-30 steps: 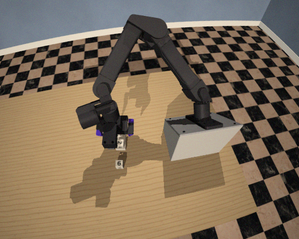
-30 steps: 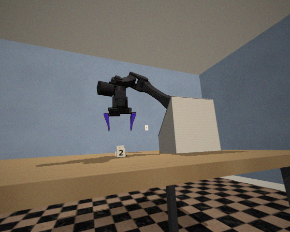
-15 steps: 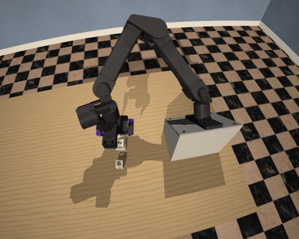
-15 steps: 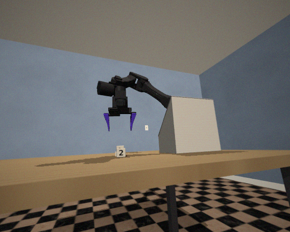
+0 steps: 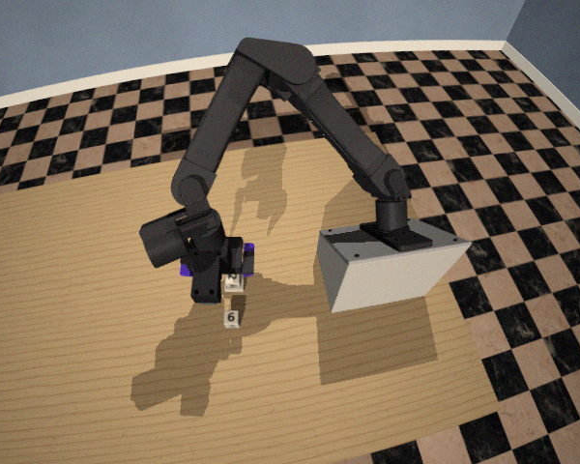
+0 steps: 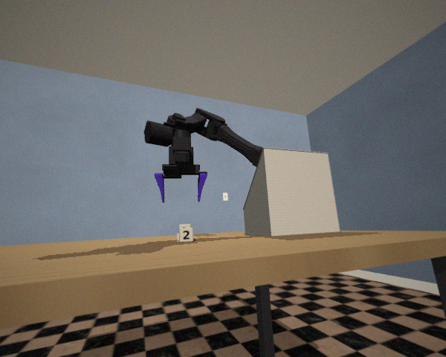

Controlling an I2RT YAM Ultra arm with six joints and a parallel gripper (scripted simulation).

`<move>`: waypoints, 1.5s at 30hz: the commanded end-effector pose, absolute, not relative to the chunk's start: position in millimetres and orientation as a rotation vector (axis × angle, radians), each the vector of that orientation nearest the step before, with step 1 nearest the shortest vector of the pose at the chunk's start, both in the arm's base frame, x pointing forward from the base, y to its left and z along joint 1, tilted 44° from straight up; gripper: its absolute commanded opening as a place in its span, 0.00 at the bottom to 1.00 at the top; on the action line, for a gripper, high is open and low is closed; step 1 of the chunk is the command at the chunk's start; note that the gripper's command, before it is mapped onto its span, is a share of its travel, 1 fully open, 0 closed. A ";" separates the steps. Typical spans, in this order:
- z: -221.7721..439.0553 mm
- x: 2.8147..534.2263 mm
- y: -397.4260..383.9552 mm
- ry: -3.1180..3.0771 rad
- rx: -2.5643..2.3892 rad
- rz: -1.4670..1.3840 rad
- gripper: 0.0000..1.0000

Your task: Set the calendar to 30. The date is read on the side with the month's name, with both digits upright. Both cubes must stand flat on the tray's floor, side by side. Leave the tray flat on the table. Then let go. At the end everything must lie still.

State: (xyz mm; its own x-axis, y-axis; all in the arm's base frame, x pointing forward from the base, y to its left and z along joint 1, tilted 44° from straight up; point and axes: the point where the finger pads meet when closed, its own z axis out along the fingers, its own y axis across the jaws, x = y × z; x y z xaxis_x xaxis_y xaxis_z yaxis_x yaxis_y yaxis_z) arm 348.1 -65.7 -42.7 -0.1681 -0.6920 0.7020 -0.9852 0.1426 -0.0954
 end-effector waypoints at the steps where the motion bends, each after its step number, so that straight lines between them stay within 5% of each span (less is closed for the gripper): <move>1: -85.2 351.7 -28.4 -1.923 1.629 0.759 1.00; 5: -98.5 352.3 -20.0 -1.922 1.629 0.760 1.00; 6: -98.5 352.3 -20.0 -1.922 1.629 0.760 0.47; 45: -98.8 352.3 -20.3 -1.922 1.629 0.760 0.47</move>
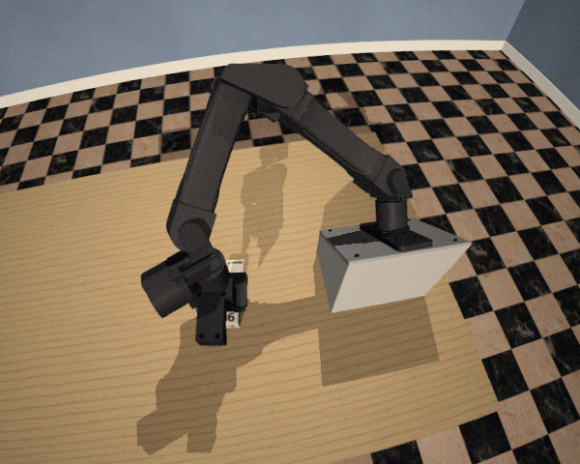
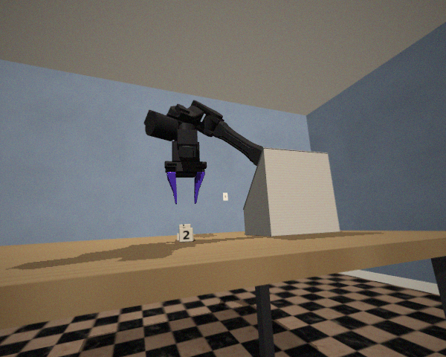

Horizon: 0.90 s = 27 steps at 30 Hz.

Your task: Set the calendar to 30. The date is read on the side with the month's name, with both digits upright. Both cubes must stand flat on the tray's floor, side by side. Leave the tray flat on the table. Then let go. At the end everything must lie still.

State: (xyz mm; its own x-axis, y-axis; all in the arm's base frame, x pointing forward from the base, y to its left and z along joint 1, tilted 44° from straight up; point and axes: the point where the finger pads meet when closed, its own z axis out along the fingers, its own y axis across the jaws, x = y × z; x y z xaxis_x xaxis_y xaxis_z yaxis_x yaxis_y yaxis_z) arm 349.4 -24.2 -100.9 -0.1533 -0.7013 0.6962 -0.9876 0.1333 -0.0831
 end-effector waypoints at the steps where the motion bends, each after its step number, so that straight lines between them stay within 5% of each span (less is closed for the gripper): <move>1: -98.8 352.3 -20.3 -1.922 1.629 0.760 0.47; 27: -115.9 351.9 -37.0 -1.921 1.629 0.760 0.47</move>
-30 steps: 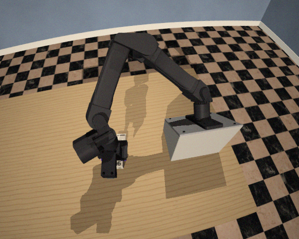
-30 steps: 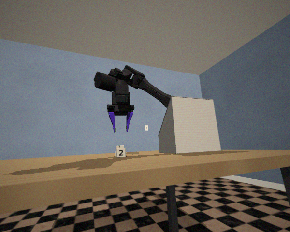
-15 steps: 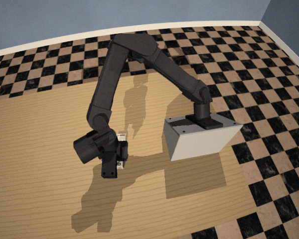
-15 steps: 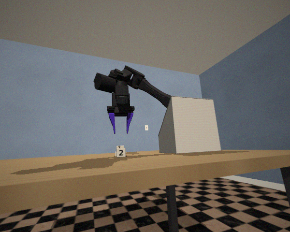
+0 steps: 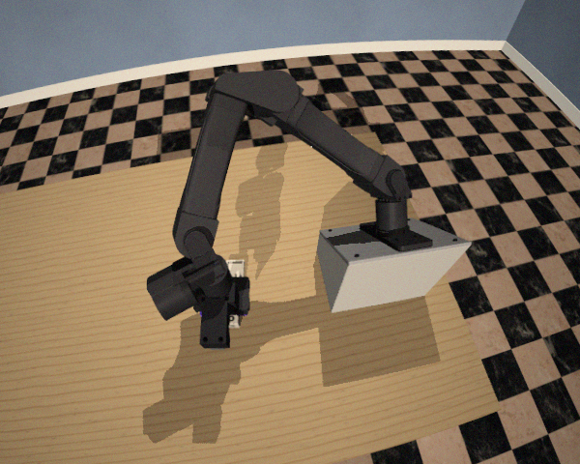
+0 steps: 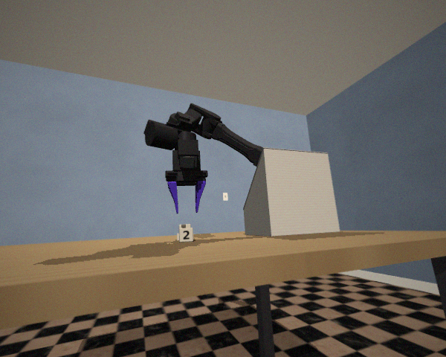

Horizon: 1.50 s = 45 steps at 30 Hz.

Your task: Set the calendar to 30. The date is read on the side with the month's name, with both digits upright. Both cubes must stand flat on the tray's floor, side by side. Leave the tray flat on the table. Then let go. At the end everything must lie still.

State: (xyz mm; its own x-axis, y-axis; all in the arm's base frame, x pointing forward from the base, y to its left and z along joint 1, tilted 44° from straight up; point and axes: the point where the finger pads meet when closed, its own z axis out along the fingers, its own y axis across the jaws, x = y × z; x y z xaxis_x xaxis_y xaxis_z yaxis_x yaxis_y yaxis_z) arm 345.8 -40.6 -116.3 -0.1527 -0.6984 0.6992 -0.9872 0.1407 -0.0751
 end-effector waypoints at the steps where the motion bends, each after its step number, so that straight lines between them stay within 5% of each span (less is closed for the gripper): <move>1: -117.1 351.8 -38.1 -1.921 1.629 0.760 0.47; 45: -135.7 351.3 -56.3 -1.921 1.629 0.760 0.47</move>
